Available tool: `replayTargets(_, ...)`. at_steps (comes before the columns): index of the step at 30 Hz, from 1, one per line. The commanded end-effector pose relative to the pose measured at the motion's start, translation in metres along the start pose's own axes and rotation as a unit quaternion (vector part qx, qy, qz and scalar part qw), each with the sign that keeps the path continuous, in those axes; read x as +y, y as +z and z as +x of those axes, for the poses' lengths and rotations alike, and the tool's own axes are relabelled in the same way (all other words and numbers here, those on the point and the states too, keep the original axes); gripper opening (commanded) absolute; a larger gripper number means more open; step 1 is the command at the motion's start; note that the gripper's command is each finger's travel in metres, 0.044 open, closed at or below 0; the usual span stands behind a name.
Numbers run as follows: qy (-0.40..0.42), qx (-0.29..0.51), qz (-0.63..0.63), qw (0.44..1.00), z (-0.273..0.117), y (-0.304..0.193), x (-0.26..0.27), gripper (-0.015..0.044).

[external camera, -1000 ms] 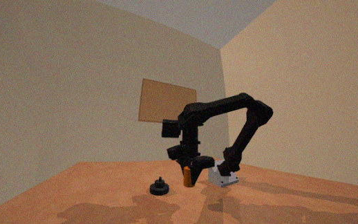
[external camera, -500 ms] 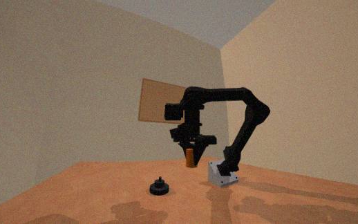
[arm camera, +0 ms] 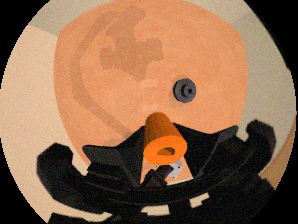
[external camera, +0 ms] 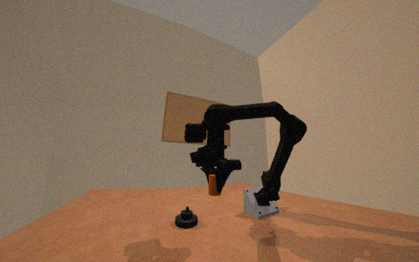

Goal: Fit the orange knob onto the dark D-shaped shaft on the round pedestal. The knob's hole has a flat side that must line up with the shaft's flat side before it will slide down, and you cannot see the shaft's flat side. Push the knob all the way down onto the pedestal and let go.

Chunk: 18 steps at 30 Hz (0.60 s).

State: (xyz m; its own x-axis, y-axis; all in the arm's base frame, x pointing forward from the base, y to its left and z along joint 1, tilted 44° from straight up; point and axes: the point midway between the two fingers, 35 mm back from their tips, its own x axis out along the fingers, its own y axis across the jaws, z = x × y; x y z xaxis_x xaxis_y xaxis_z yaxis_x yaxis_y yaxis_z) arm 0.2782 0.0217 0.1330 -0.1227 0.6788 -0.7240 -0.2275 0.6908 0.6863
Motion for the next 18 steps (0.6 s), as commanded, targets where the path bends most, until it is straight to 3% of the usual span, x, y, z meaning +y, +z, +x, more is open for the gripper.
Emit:
replayTargets(1, -0.003, -0.001, -0.002, 1.000, 0.002, 0.008, -0.015, 0.0000)
replayTargets(18, -0.002, -0.001, -0.006, 1.000, 0.019, 0.030, -0.061, 0.0000)
